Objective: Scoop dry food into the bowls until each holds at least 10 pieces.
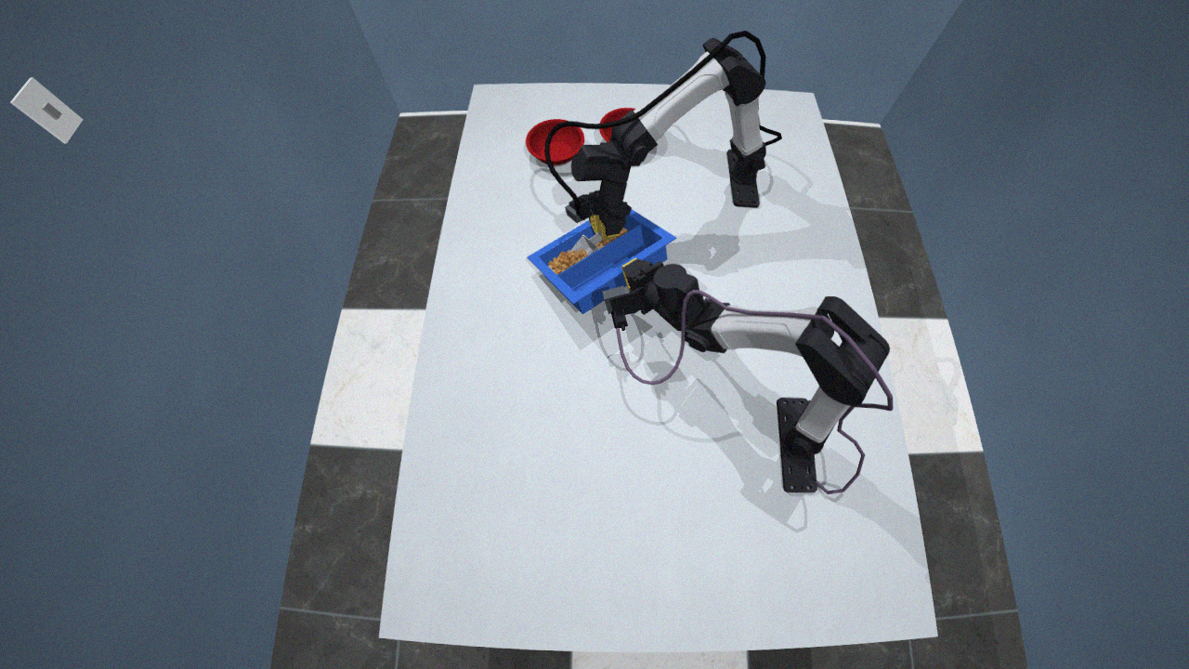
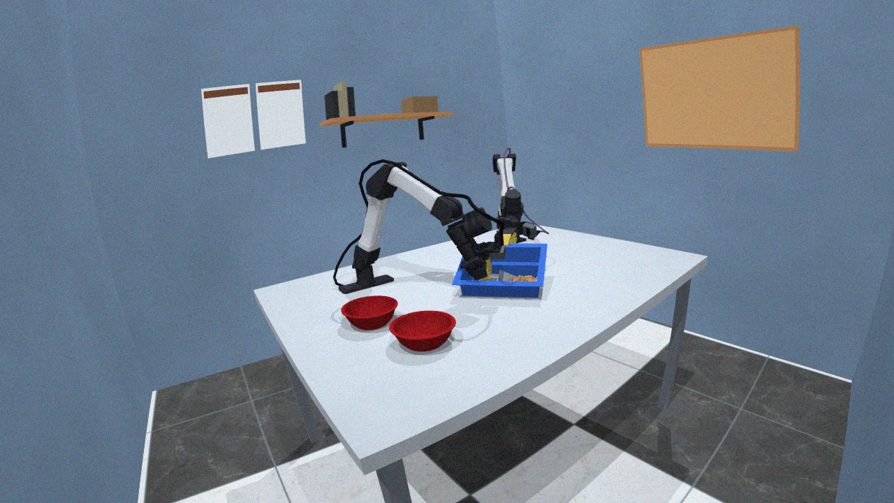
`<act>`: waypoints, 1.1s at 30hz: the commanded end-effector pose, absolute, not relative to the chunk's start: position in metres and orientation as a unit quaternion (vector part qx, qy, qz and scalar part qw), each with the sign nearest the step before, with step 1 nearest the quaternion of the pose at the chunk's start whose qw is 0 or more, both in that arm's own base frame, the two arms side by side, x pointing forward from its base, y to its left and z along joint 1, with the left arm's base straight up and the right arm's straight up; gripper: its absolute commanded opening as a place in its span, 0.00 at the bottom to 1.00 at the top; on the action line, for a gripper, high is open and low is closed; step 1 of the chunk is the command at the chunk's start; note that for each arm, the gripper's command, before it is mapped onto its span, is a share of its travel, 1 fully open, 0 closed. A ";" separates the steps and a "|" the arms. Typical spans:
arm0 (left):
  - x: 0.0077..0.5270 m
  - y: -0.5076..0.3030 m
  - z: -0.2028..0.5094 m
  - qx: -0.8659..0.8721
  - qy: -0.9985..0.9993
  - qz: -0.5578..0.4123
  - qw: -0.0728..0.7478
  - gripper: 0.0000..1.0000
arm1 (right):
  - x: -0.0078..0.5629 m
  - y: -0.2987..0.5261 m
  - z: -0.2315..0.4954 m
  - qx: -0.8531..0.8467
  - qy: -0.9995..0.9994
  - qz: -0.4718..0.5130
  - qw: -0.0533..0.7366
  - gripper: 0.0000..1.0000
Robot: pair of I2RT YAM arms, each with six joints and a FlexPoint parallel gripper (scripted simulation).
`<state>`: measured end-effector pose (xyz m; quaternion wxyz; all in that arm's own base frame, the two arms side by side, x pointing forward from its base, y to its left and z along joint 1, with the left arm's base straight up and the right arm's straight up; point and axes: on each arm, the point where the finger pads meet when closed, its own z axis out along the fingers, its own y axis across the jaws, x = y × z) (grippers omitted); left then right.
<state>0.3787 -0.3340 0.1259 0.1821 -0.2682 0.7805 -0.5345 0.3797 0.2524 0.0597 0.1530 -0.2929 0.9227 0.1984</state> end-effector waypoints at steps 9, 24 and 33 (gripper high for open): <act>0.380 -0.347 0.145 -0.240 0.772 -0.557 0.190 0.00 | 0.385 0.261 0.087 -0.301 0.901 0.188 0.249 0.00; 0.380 -0.347 0.145 -0.240 0.772 -0.557 0.190 0.00 | 0.385 0.263 0.102 -0.308 0.862 0.166 0.367 0.00; 0.380 -0.347 0.145 -0.240 0.772 -0.557 0.190 0.00 | 0.381 0.262 0.104 -0.306 0.847 0.153 0.407 0.00</act>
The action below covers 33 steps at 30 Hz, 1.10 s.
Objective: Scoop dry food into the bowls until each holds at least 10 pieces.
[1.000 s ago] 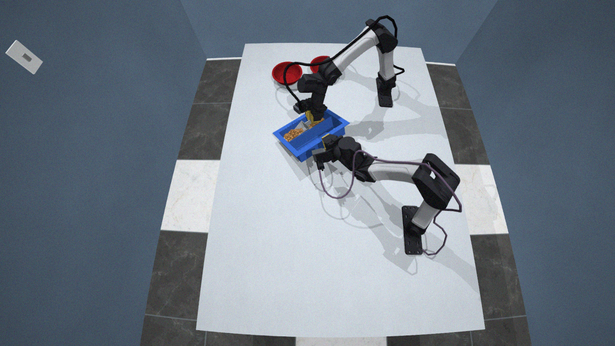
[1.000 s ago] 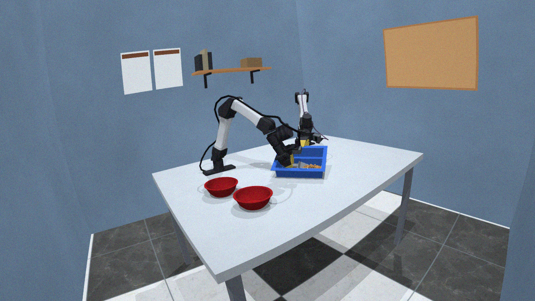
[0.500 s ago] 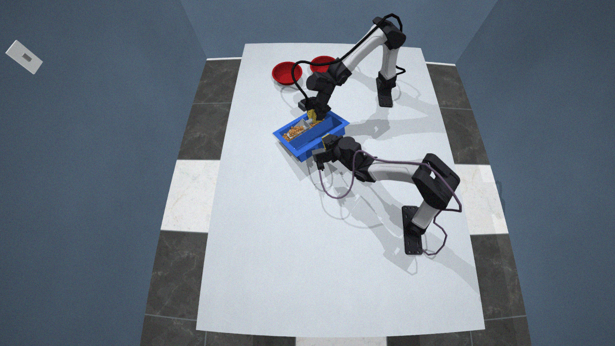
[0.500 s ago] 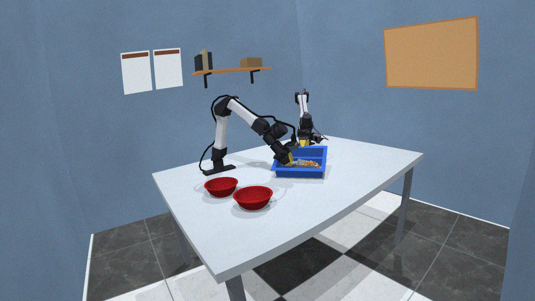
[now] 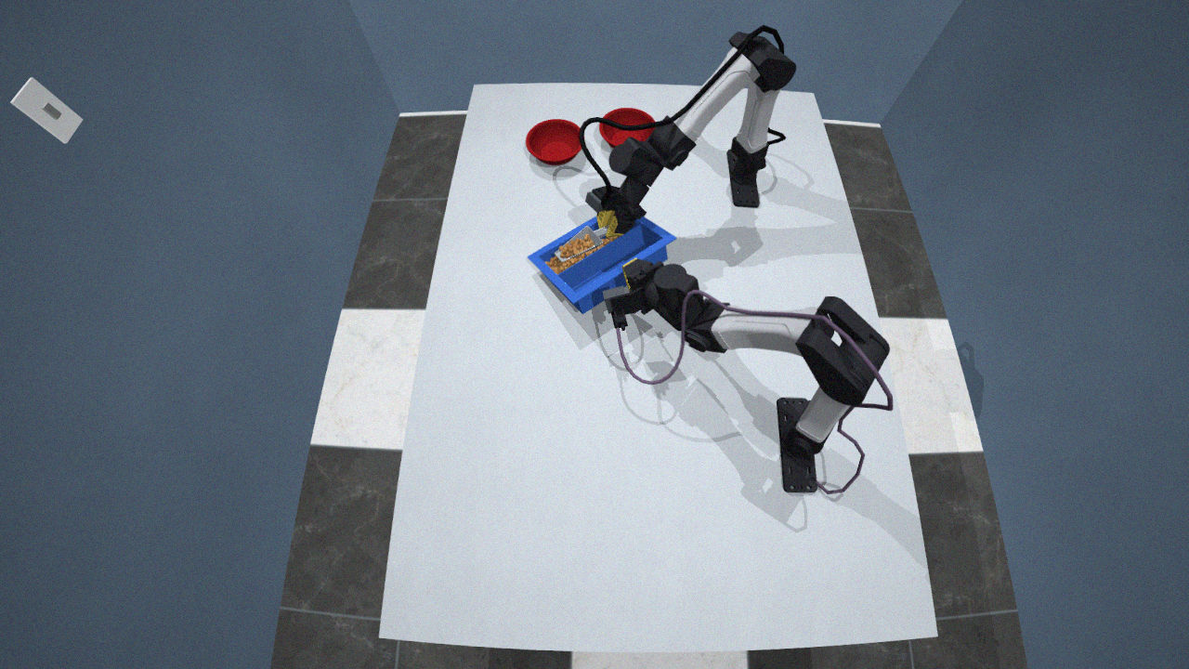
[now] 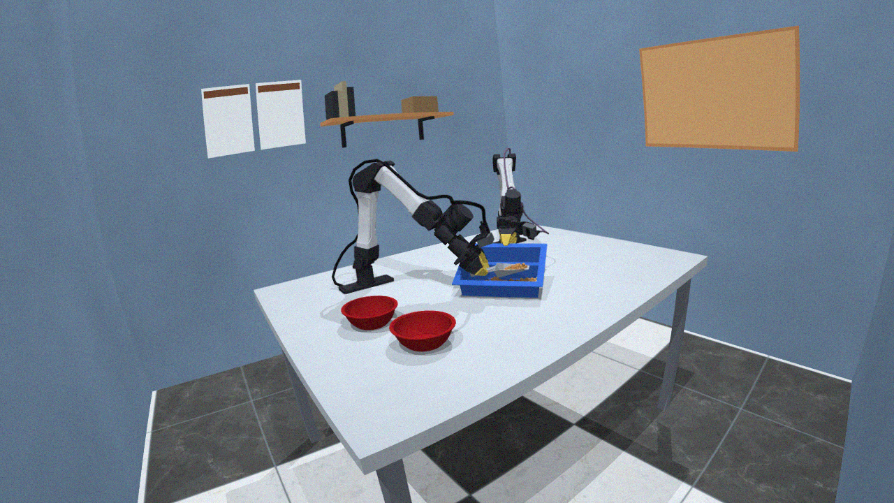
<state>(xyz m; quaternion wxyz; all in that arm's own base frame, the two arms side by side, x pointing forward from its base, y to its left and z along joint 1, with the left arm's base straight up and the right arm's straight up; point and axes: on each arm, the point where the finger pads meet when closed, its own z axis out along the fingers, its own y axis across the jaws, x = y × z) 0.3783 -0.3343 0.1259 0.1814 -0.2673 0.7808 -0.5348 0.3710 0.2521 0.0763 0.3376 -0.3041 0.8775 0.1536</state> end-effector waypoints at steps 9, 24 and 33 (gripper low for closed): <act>0.380 -0.347 0.145 -0.240 0.772 -0.557 0.190 0.00 | 0.369 0.261 0.093 -0.313 0.836 0.146 0.425 0.00; 0.380 -0.347 0.145 -0.240 0.772 -0.557 0.190 0.00 | 0.372 0.263 0.106 -0.311 0.828 0.147 0.443 0.00; 0.380 -0.347 0.145 -0.240 0.772 -0.557 0.190 0.00 | 0.370 0.262 0.127 -0.298 0.839 0.149 0.431 0.00</act>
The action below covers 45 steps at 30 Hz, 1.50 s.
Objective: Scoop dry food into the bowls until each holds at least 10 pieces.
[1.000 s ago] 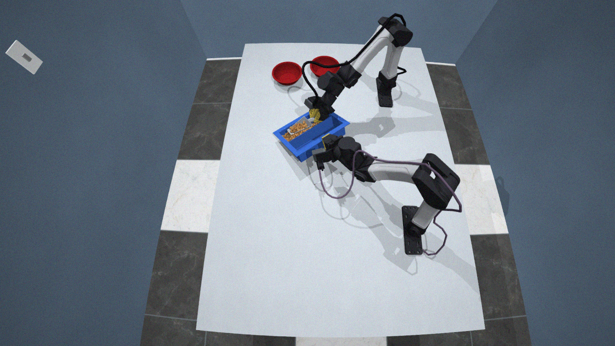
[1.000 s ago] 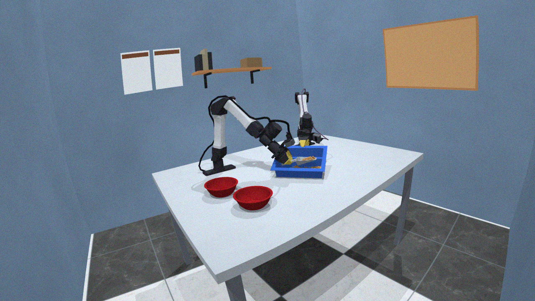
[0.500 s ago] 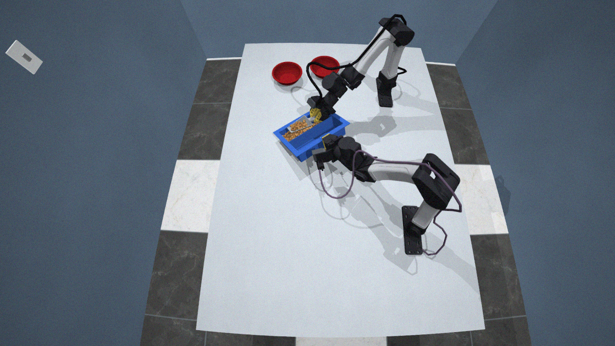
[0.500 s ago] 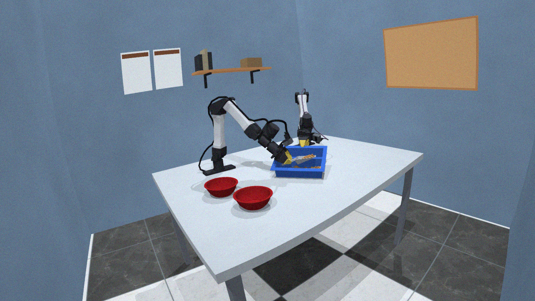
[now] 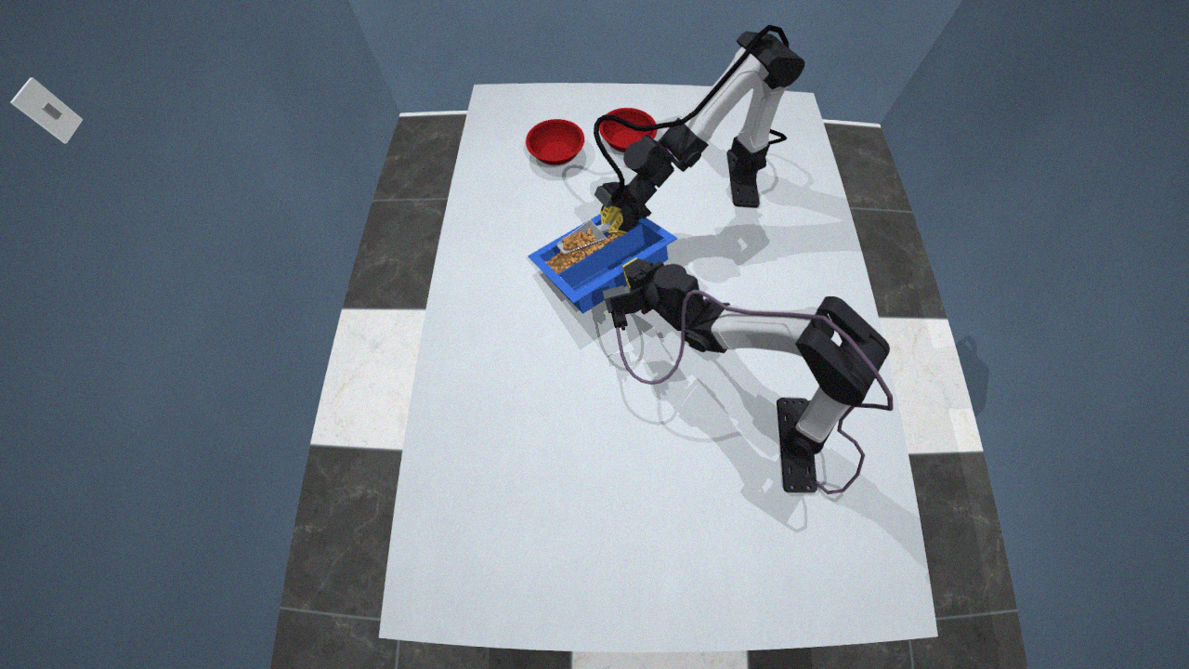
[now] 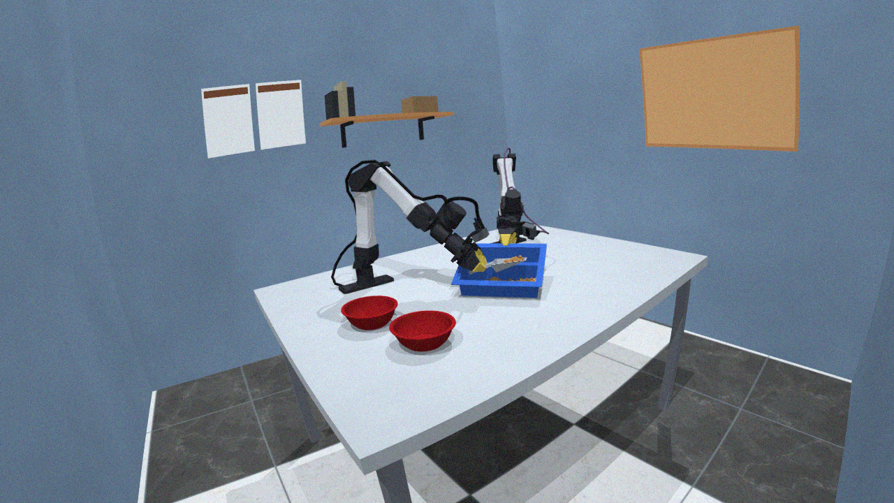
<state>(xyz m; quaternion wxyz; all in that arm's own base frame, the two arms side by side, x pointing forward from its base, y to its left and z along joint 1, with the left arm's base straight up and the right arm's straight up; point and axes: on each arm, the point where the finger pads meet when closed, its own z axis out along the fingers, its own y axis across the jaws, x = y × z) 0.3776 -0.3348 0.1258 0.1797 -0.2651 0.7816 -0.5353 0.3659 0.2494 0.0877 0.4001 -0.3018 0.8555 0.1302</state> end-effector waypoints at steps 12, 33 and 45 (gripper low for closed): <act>0.380 -0.347 0.145 -0.240 0.772 -0.557 0.190 0.00 | 0.379 0.259 0.148 -0.284 0.837 0.146 0.445 0.00; 0.380 -0.347 0.145 -0.240 0.772 -0.557 0.190 0.00 | 0.346 0.179 0.123 -0.148 0.919 0.067 0.360 0.00; 0.380 -0.347 0.145 -0.240 0.772 -0.557 0.190 0.00 | 0.322 0.118 0.117 -0.037 0.942 0.005 0.333 0.00</act>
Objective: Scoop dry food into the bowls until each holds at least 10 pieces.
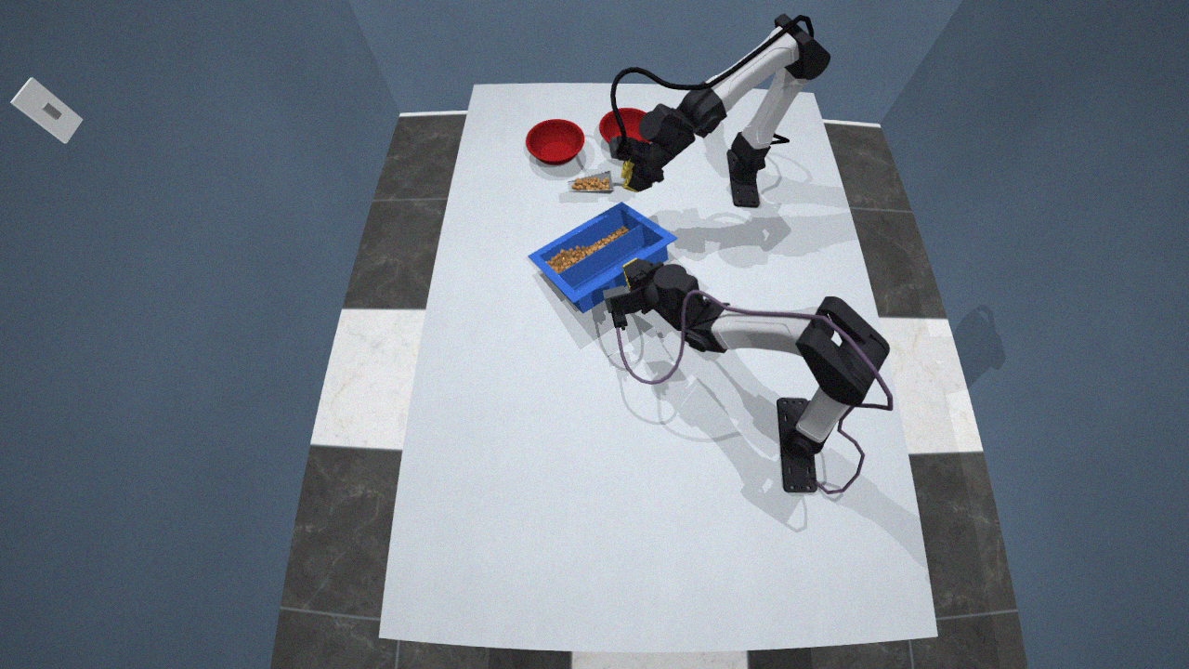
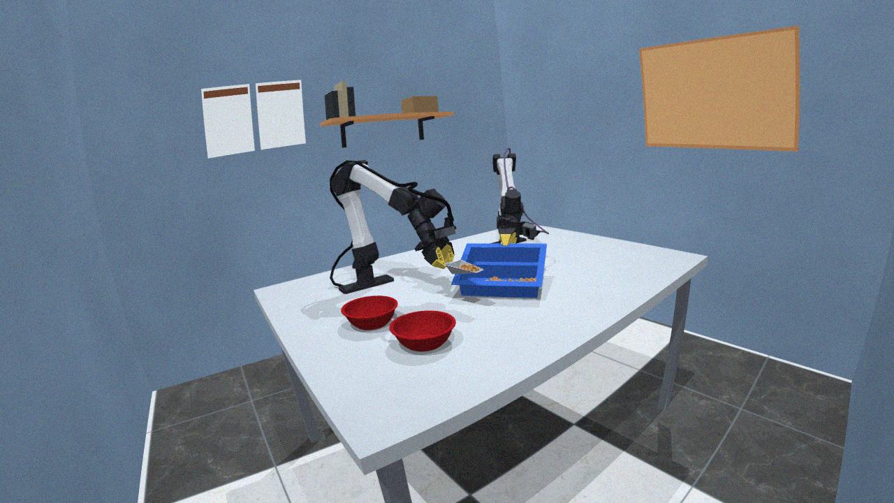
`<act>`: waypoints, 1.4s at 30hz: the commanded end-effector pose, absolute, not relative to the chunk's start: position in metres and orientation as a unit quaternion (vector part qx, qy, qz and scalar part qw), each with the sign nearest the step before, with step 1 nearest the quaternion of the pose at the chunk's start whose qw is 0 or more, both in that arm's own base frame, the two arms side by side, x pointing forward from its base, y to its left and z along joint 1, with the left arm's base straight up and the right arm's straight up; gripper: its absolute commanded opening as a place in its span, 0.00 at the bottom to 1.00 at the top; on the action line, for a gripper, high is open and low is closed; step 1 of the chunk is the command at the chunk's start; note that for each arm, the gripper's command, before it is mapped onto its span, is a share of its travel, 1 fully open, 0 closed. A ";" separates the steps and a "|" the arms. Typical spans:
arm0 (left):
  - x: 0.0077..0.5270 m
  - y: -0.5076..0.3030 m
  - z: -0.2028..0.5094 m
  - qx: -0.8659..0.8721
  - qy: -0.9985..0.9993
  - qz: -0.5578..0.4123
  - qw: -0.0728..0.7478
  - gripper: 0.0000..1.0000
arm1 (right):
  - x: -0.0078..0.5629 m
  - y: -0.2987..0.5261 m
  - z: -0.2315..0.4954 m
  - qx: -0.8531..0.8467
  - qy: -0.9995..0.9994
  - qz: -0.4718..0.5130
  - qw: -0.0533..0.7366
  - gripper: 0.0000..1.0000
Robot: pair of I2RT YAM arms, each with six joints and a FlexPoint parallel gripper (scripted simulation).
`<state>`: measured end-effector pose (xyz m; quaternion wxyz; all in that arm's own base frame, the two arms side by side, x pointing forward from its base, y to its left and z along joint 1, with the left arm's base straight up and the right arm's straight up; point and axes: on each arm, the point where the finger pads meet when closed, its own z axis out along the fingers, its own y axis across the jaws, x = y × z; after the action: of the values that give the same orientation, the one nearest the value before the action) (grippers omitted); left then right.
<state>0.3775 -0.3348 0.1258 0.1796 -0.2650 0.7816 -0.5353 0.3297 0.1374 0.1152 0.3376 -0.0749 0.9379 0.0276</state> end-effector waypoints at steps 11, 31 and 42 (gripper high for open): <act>0.380 -0.347 0.145 -0.240 0.772 -0.557 0.190 0.00 | 0.297 0.065 0.111 0.063 0.946 -0.056 0.313 0.00; 0.380 -0.347 0.145 -0.240 0.772 -0.557 0.190 0.00 | 0.245 -0.028 0.105 0.241 0.908 -0.181 0.292 0.00; 0.380 -0.347 0.145 -0.240 0.772 -0.557 0.190 0.00 | 0.241 -0.043 0.108 0.278 0.890 -0.194 0.304 0.00</act>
<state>0.3775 -0.3348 0.1258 0.1796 -0.2650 0.7816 -0.5353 0.2386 -0.0386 0.1015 0.2851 0.2647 0.9009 -0.1923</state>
